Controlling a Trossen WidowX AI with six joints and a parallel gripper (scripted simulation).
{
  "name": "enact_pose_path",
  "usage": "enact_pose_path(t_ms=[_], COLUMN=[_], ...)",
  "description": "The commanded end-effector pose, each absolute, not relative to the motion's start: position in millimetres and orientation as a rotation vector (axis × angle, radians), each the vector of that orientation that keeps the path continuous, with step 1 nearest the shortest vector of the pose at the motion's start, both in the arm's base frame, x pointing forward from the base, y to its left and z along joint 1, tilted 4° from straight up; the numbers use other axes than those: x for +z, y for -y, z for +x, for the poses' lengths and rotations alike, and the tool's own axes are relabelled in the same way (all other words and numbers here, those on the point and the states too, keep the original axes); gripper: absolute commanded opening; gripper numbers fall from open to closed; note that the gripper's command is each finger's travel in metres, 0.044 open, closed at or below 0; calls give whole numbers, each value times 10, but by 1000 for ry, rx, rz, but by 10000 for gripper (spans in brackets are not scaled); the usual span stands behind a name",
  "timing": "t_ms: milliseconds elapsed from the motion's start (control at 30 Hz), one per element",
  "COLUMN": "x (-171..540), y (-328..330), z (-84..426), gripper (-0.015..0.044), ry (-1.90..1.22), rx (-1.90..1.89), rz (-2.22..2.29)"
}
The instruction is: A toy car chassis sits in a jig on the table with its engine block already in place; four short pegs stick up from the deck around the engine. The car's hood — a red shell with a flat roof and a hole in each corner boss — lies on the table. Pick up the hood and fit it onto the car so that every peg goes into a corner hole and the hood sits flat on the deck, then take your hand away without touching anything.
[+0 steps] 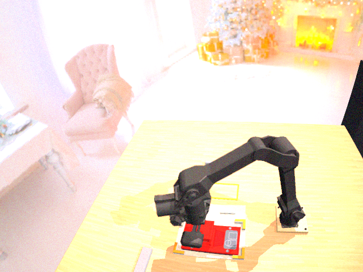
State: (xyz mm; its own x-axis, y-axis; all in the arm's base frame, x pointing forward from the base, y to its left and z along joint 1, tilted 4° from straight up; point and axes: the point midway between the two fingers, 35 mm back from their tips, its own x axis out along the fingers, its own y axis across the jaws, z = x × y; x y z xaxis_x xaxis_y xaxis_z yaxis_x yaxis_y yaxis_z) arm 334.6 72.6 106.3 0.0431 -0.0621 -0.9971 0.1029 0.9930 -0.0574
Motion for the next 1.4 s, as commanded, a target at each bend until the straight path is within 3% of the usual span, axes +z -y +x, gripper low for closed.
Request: enact_pose_path(t_ms=[0, 1367], x=[917, 857], y=[-712, -716], z=[3343, 3356], gripper=[0, 0], ry=[-1523, -1523], rx=[-127, -127], rz=[24, 24])
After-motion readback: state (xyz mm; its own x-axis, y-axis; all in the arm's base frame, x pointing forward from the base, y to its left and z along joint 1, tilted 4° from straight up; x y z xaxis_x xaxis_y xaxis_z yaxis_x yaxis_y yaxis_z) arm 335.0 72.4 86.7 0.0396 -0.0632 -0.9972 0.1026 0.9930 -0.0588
